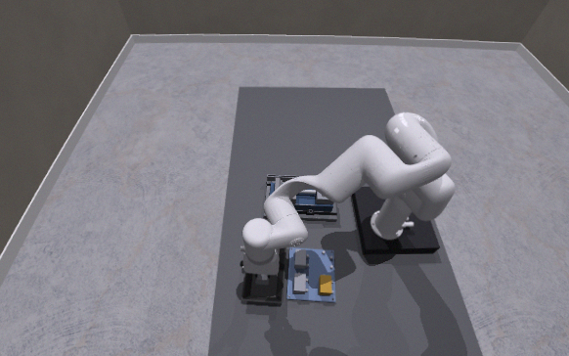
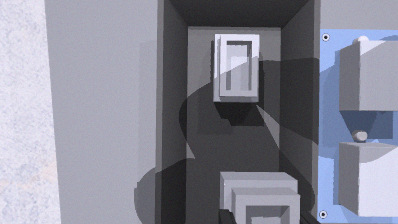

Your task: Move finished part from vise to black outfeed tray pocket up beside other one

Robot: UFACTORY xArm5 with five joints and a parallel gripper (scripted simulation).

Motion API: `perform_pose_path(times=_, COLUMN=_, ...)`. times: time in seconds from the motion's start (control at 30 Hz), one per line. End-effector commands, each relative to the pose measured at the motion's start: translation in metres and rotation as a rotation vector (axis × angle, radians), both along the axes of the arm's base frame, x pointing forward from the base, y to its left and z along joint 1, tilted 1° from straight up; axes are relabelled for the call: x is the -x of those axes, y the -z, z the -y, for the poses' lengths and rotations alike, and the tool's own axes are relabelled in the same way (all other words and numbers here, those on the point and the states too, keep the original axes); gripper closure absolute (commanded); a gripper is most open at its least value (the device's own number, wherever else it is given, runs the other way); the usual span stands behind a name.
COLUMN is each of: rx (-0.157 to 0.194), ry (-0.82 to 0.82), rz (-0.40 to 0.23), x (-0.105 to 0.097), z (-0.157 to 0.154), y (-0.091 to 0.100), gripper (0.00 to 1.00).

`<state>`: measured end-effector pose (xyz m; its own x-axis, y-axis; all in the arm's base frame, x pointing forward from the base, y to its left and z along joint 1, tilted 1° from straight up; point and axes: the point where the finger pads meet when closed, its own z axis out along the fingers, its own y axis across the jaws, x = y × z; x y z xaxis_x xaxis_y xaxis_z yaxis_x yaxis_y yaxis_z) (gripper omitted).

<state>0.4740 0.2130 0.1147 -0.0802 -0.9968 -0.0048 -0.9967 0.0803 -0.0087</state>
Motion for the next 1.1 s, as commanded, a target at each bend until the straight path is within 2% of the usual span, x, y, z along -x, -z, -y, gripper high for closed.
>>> perform_pose_path(times=0.0, rx=-0.002, ry=0.000, rz=0.004, x=-0.001, z=-0.001, y=0.004, gripper=1.00)
perform_pose_path(times=0.63, rx=-0.002, ry=0.000, rz=0.004, x=-0.002, z=0.000, y=0.032, gripper=1.00)
perform_pose_path(times=1.07, rx=-0.002, ry=0.000, rz=0.004, x=-0.002, z=0.000, y=0.058, gripper=1.00)
